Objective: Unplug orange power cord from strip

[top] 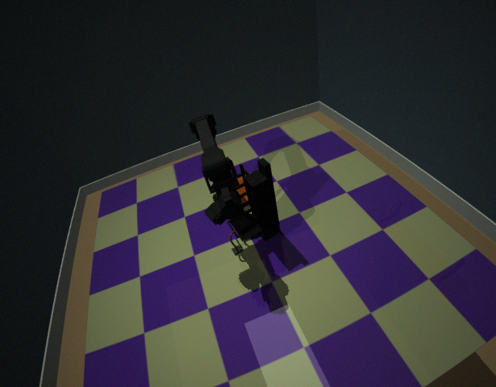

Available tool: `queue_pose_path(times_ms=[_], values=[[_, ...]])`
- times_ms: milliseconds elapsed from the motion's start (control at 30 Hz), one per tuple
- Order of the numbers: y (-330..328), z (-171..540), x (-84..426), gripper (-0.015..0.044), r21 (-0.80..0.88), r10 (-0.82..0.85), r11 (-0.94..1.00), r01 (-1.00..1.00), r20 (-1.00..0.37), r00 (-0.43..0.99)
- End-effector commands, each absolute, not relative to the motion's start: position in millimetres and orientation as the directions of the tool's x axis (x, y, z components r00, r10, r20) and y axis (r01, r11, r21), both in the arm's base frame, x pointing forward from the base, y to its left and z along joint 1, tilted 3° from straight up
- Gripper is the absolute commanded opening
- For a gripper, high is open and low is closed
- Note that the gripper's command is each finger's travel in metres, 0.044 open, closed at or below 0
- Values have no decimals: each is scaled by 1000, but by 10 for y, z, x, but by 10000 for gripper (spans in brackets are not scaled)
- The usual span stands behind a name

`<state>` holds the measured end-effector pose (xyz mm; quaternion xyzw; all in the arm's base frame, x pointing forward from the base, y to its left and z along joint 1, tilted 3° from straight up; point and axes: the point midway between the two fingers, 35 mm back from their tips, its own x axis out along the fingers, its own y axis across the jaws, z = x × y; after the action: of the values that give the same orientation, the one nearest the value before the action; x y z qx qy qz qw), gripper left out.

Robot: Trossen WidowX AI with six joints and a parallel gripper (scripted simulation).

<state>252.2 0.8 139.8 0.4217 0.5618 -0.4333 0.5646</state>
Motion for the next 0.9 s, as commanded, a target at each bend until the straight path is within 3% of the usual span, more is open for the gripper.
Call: queue_pose_path(times_ms=[0,733,867], values=[[-168,1433,2585,0,-4,-51,254,967,-999,9],[-507,1489,2640,0,-6,-56,252,968,-998,8],[-436,1450,2597,105,-9,-56,251,968,-998,6]])
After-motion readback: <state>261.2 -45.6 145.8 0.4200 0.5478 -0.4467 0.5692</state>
